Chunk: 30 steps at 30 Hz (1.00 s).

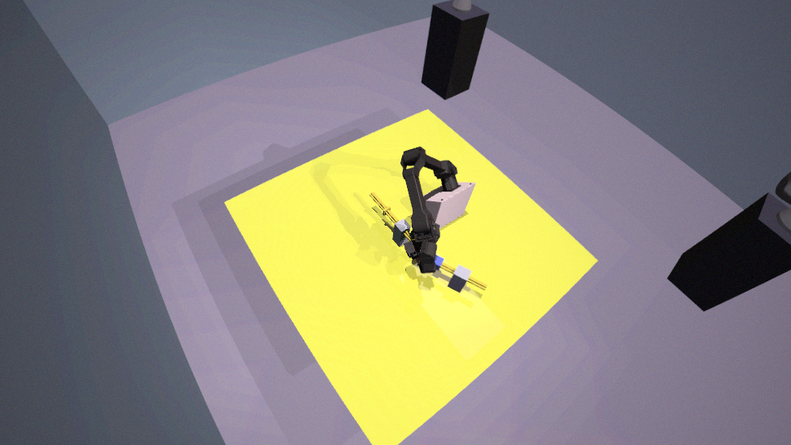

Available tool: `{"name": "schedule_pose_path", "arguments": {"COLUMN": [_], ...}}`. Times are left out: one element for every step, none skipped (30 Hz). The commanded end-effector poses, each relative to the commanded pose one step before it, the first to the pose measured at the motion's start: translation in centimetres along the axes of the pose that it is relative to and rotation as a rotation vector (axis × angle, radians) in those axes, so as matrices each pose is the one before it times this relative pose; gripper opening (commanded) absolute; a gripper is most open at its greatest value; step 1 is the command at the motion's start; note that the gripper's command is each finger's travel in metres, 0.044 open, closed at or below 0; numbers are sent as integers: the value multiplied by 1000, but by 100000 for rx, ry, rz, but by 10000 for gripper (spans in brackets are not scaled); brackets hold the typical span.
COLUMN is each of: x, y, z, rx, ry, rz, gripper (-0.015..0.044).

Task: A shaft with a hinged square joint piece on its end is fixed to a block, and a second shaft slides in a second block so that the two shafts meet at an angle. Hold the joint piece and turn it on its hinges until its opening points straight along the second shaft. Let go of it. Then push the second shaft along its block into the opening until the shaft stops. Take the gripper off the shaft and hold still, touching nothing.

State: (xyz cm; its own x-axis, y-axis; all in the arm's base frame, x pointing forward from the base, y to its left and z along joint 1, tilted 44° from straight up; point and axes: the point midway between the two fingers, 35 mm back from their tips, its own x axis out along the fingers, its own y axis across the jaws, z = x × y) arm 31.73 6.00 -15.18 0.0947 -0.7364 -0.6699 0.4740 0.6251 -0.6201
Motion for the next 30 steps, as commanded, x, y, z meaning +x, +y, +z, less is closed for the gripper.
{"name": "schedule_pose_path", "arguments": {"x": [203, 32, 33, 34, 35, 34, 34, 34, 34, 34, 34, 34, 34, 34, 34, 33, 32, 32, 33, 33, 33, 34, 34, 35, 36, 36, 36, 37, 37, 37], "y": [-319, -64, -64, -64, -64, -64, -65, -65, -65, -64, -64, -63, -63, -63, -62, -60, -58, -57, -58, -58, -58, -59, -60, -61, -62, -63, -63, -64, -64, -65], "z": [65, 15, 15, 14, 12, 13, 13, 14, 15, 16, 16, 17, 17, 17, 17, 19, 20, 21, 20, 19, 19, 19, 18, 17, 17, 16, 16, 16, 16, 16], "rx": [7495, 1487, 1485, 1480, 1467, 1466, 1468, 1469, 1468, 1464, 1460, 1455, 1448, 1436, 1429, 1423, 1412, 1396, 1387, 1383, 1376, 1368, 1366, 1372, 1375, 1372, 1369, 1368, 1367, 1368], "ry": [4407, 725, 727, 727, 725, 721, 719, 722, 727, 734, 742, 748, 753, 757, 761, 769, 778, 786, 788, 790, 789, 788, 790, 797, 805, 804, 798, 793, 792, 793], "rz": [-1056, -158, -146, -135, -126, -111, -96, -82, -68, -54, -41, -29, -17, -8, 4, 16, 27, 36, 43, 52, 62, 70, 74, 73, 78, 92, 110, 126, 141, 154], "gripper": [0, 0, 0, 0, 0, 0, 0, 0, 0, 0, 0, 0, 0, 0, 0, 0, 0, 0, 0, 0, 0, 0, 0, 0, 0, 0, 0, 0, 0, 0]}}
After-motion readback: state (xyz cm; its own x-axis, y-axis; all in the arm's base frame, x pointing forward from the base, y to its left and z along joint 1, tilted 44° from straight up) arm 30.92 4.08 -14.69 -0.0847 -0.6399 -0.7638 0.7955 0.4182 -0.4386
